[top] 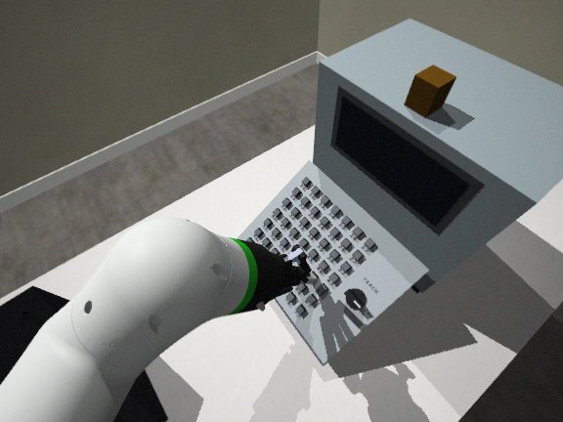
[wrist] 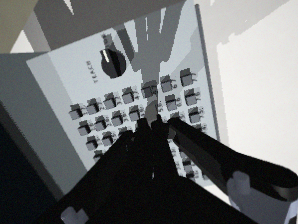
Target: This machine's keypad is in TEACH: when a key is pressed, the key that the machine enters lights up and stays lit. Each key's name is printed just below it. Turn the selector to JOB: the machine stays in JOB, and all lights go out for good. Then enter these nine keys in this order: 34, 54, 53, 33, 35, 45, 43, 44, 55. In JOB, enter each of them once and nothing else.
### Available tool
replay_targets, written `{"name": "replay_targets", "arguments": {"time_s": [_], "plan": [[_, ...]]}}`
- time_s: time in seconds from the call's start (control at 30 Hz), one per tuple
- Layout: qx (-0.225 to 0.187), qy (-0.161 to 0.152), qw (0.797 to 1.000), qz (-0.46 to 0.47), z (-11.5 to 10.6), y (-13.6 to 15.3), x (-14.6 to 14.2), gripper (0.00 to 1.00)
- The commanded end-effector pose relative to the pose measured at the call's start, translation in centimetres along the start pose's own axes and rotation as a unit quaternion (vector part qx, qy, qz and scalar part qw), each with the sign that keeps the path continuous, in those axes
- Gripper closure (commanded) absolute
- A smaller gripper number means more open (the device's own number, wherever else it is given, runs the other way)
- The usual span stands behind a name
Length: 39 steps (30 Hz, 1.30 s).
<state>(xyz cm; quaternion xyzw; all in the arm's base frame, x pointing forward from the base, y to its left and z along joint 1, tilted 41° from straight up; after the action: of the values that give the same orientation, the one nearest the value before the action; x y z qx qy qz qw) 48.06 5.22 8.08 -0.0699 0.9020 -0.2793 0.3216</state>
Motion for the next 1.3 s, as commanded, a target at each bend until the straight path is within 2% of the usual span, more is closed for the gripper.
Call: {"name": "replay_targets", "arguments": {"time_s": [0.0, 1.27], "plan": [[0.000, 0.000, 1.000, 0.000, 0.01, 0.00, 0.00, 1.00], [0.000, 0.000, 1.000, 0.000, 0.94, 0.00, 0.00, 1.00]]}}
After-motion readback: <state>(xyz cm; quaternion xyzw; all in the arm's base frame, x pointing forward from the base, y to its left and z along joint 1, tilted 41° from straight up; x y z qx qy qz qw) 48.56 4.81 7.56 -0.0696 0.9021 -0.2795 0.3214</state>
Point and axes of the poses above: the point where the finger pads meet when closed, its own z axis out along the fingers, its own x axis across the jaws, y = z × x, the point moved 5 cm from there along -z, back along the fingers, and after that the axes turned 13 degrees about z, right-handed, at the moved point
